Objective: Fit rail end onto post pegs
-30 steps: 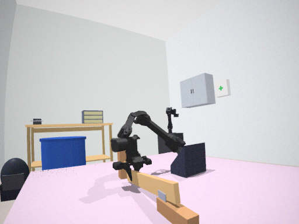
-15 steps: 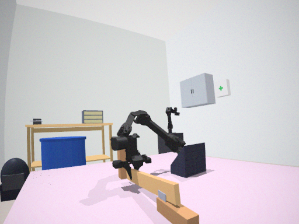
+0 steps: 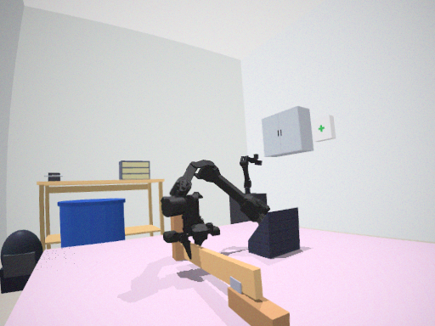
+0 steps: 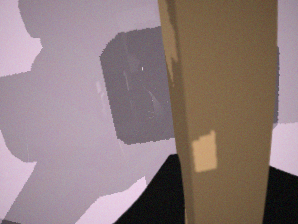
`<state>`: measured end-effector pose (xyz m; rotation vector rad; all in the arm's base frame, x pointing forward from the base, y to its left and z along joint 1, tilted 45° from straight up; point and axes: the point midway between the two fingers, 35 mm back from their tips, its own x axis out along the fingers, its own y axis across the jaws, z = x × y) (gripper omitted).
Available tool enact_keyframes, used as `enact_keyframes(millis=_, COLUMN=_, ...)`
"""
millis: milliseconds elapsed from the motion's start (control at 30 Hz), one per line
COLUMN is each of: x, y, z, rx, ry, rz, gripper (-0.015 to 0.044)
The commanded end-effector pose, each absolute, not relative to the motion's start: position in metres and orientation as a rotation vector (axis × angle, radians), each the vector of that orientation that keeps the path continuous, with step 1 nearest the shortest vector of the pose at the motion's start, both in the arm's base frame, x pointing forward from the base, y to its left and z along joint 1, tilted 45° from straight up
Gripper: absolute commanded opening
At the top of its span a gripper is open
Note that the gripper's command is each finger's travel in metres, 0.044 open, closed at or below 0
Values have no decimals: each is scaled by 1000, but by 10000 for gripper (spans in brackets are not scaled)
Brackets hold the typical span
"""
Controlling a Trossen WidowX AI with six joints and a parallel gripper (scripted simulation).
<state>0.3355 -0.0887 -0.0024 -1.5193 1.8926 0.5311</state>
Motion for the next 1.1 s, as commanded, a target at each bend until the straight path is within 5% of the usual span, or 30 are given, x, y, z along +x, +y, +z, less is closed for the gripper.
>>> enact_keyframes(millis=0, x=339, y=-83, z=0, rx=-1518, ry=1875, rz=535, gripper=0)
enact_keyframes(millis=1067, x=341, y=-71, z=11, rx=-1518, ry=1875, rz=535, gripper=0)
